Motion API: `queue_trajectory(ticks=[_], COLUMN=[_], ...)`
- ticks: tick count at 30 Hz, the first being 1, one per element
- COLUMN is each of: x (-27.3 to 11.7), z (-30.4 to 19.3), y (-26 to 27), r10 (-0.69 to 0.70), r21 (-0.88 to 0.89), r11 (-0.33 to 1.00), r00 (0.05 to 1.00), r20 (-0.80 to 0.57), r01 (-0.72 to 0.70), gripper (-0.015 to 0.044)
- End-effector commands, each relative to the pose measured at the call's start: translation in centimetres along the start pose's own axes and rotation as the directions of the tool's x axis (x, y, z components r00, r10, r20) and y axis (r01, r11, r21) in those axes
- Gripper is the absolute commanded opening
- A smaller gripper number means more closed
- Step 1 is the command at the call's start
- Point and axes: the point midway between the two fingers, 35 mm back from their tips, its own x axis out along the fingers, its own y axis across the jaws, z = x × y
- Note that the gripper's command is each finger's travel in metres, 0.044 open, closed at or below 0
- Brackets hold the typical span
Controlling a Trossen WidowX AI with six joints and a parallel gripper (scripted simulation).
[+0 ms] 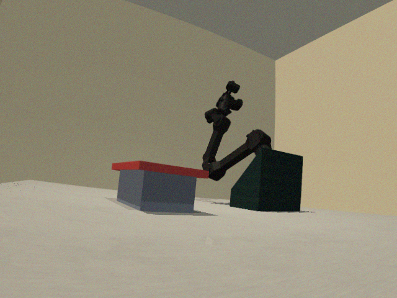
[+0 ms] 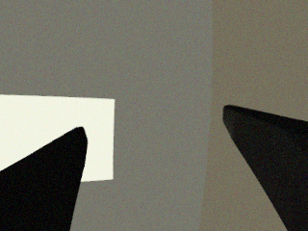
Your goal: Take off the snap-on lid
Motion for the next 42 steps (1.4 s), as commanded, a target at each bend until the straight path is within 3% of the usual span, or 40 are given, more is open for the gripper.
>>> queue_trajectory(ticks=[1, 6, 10, 16, 22, 29, 32, 40, 42], x=[0.1, 1.6, 1.5, -0.5, -3.6, -10.6, -12.5, -22.8, -24.0], z=[0.0, 0.7, 0.4, -1.0, -2.9, -6.0, -6.8, -9.9, -10.2], y=[0.3, 7.7, 14.2, 21.3, 26.7, 33.4, 34.6, 37.9, 38.0], r10=[0.009, 0.233, 0.412, 0.585, 0.698, 0.794, 0.801, 0.756, 0.744], r21=[0.009, 0.247, 0.447, 0.642, 0.774, 0.856, 0.845, 0.626, 0.589], r11=[1.0, 0.946, 0.838, 0.697, 0.593, 0.512, 0.513, 0.595, 0.607], r00=[1.0, 0.97, 0.901, 0.771, 0.621, 0.34, 0.267, -0.085, -0.121], r20=[-0.002, -0.063, -0.137, -0.25, -0.356, -0.504, -0.535, -0.649, -0.657], r01=[-0.009, -0.211, -0.314, -0.32, -0.222, 0.071, 0.153, 0.504, 0.533], gripper=[0.0374, 0.0243, 0.0235, 0.0235, 0.0235, 0.0235, 0.0235, 0.0235, 0.0235])
